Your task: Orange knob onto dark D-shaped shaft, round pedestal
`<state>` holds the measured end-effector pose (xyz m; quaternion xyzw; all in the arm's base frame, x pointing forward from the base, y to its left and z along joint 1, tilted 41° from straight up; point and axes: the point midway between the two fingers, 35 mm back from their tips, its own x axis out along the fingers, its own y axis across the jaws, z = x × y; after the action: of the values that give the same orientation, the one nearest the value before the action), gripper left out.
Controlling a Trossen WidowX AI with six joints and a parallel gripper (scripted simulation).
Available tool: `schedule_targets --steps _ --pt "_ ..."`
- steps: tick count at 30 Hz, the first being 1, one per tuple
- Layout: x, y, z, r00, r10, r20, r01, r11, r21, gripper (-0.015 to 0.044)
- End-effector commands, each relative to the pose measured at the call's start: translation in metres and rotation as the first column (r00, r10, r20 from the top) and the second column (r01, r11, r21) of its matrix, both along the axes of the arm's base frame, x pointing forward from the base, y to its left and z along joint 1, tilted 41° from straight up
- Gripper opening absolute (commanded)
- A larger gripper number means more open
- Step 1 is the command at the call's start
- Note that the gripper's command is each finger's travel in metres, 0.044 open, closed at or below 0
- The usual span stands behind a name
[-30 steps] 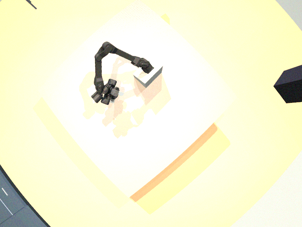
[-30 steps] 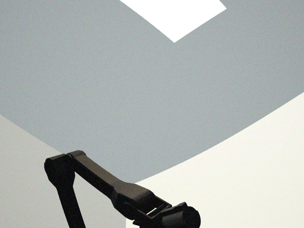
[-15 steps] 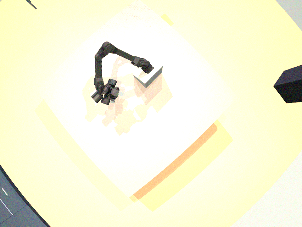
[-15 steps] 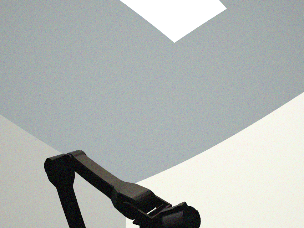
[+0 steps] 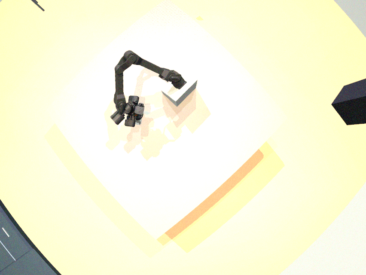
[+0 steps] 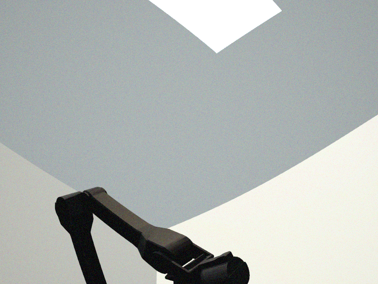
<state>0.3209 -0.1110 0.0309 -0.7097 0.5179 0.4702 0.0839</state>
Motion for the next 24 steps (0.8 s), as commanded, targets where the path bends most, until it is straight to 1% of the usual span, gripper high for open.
schedule_targets --steps 1,18,21,24 --pt "0.0006 -0.0007 -0.001 1.0 0.012 -0.009 -0.012 1.0 -0.001 0.0" --pt "0.0005 0.0017 0.0024 1.0 0.012 -0.009 -0.012 1.0 -0.001 0.0" --pt "0.0006 0.0016 0.0025 0.998 0.048 -0.04 -0.048 0.999 -0.001 0.0" --pt "0.0006 0.0011 0.0022 0.986 0.125 -0.107 -0.126 0.992 0.002 0.0"
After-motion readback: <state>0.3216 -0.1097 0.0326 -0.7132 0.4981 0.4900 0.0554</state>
